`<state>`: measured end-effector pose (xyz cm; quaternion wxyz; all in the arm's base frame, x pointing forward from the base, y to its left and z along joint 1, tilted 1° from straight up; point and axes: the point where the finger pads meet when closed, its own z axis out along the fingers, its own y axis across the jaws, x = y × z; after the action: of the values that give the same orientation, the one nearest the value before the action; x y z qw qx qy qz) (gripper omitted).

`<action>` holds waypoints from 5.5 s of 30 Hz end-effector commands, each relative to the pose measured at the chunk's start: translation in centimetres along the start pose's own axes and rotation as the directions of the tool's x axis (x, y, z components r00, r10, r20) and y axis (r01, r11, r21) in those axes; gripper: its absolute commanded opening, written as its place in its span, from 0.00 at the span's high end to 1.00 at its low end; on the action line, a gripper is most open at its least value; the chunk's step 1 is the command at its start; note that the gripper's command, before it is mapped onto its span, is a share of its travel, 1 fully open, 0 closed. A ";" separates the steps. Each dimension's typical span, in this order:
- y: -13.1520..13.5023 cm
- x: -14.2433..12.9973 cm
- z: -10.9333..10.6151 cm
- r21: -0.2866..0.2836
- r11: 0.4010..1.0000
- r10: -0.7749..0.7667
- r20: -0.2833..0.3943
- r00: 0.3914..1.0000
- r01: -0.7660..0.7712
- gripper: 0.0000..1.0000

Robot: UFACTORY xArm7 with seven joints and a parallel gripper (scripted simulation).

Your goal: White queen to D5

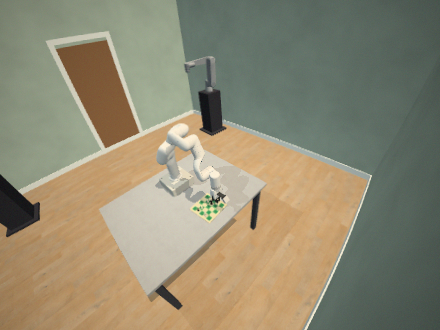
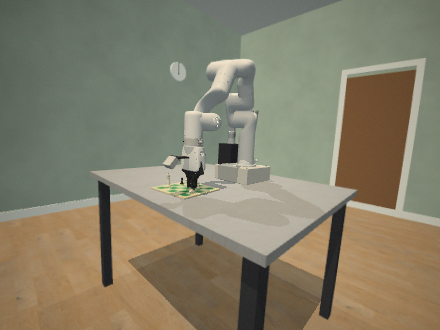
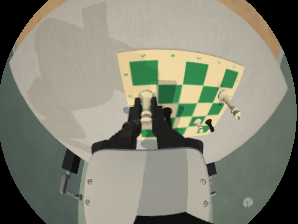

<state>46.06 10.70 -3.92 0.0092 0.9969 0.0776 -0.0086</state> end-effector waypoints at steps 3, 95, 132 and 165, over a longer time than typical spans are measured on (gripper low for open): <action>0.0 0.2 -0.2 0.001 1.000 0.000 -0.004 1.000 0.000 1.00; 0.0 0.2 0.0 0.001 1.000 0.000 -0.004 1.000 0.000 0.58; 0.0 0.1 -8.7 0.001 1.000 0.000 -0.004 1.000 0.000 0.00; 0.0 0.1 -13.9 0.001 1.000 0.000 -0.004 1.000 0.000 0.00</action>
<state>46.28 10.96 9.17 0.0073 0.9968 0.0785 -0.0084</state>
